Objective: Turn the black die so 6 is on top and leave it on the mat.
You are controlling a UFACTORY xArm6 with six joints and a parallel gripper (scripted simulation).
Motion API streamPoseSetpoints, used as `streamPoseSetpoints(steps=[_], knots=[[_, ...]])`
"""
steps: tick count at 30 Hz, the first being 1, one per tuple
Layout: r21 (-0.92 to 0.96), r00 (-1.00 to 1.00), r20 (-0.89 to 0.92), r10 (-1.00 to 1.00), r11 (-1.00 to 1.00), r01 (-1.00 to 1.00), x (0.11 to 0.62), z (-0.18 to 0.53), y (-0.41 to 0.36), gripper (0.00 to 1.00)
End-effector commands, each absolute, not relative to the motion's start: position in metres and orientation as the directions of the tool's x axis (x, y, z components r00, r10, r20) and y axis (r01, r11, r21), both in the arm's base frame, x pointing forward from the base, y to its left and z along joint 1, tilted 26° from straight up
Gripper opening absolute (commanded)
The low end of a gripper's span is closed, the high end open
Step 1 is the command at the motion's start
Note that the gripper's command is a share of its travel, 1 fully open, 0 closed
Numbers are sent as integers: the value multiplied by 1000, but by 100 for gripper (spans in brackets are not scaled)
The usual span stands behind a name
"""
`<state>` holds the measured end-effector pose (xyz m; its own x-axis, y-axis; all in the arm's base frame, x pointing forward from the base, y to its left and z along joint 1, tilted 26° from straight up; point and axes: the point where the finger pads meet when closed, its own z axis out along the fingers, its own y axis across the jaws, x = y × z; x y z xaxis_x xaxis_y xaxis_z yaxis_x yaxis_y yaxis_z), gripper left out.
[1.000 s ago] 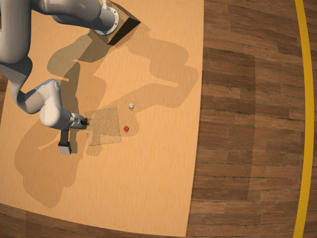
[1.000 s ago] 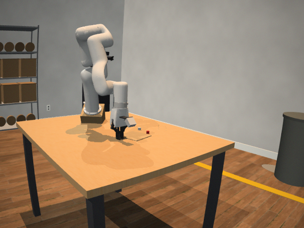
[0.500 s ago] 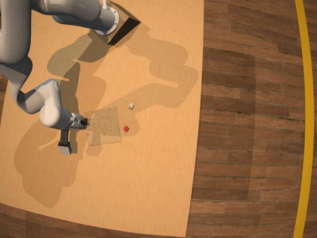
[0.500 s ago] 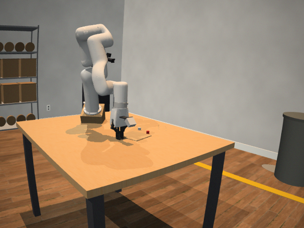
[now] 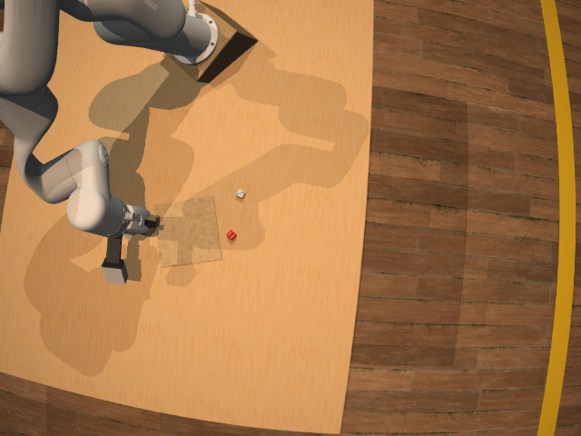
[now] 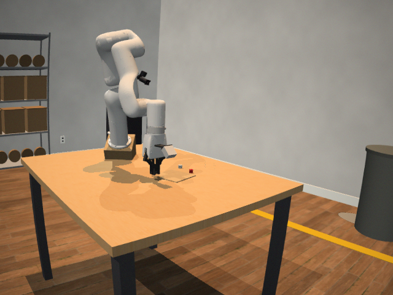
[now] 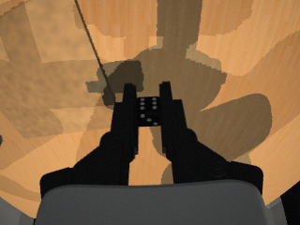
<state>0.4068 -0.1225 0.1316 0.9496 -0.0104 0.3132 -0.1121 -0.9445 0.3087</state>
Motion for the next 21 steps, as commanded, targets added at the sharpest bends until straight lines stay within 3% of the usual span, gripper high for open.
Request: streamPoseSetpoints(steps=[1,21], knots=[[307,950,313,-10,-945,-111,394,175,-108,11],[307,950,313,-11,-945,-112,386,201,-97,11]])
